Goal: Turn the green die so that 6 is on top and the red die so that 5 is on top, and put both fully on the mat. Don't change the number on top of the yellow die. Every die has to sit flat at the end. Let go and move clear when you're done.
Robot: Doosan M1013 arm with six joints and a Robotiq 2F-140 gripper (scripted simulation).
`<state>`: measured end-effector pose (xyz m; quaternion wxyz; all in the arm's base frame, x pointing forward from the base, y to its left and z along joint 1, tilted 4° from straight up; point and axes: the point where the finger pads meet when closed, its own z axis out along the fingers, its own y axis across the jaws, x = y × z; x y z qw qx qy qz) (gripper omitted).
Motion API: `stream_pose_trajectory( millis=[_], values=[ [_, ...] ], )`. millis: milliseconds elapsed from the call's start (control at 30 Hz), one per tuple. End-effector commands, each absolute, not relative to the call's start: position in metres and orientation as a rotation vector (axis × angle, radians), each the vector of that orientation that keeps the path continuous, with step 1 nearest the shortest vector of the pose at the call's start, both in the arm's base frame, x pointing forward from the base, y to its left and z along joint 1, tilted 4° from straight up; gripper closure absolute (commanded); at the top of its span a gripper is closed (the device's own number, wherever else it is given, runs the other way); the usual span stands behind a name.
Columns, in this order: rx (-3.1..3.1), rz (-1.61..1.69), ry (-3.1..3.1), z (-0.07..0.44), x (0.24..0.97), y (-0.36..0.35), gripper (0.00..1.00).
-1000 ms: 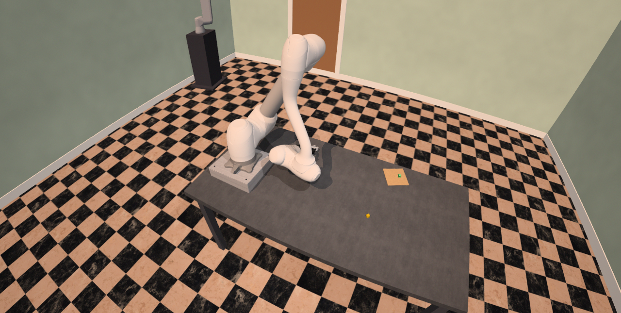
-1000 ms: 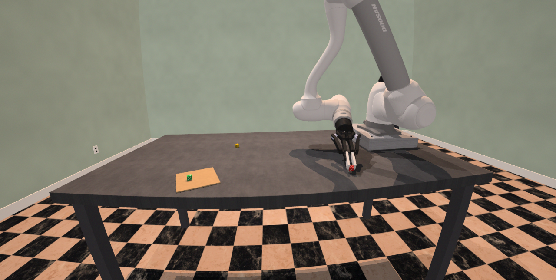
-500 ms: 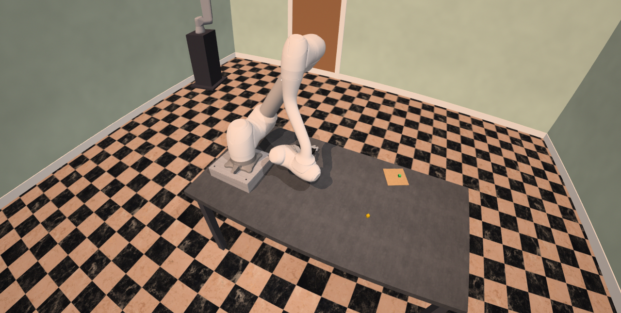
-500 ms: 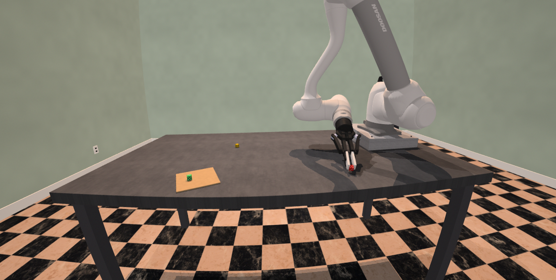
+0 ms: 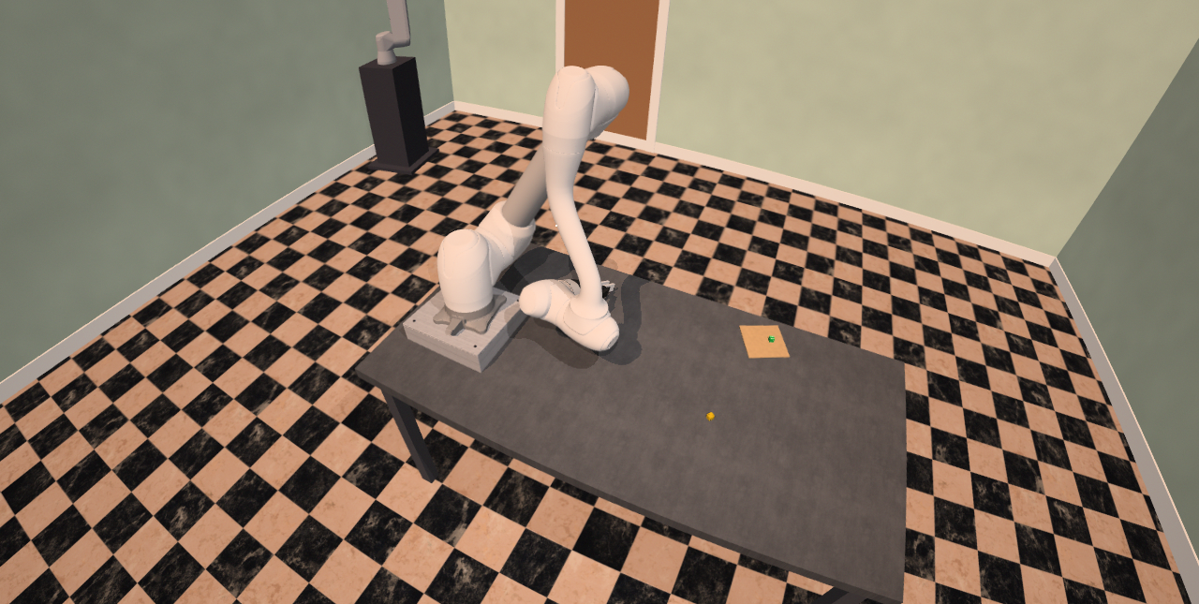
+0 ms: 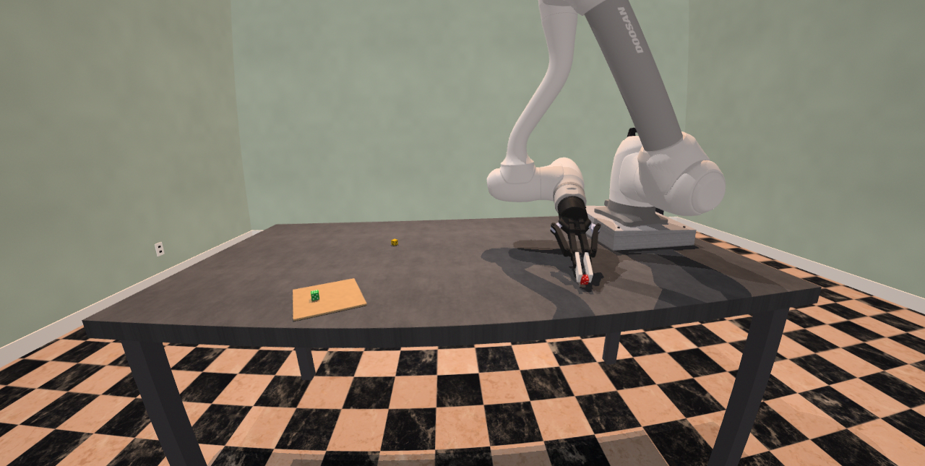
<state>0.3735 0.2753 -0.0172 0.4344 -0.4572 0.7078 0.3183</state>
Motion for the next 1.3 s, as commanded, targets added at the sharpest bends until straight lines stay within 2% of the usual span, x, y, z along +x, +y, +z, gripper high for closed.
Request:
stream_pose_trajectory(
  millis=[0, 1267],
  values=[
    [-1.133, 0.791, 1.761, -0.0178, 0.3736, 0.276, 0.84],
    [-1.133, 0.791, 1.761, -0.0243, 0.3734, 0.2765, 0.84]
  ],
)
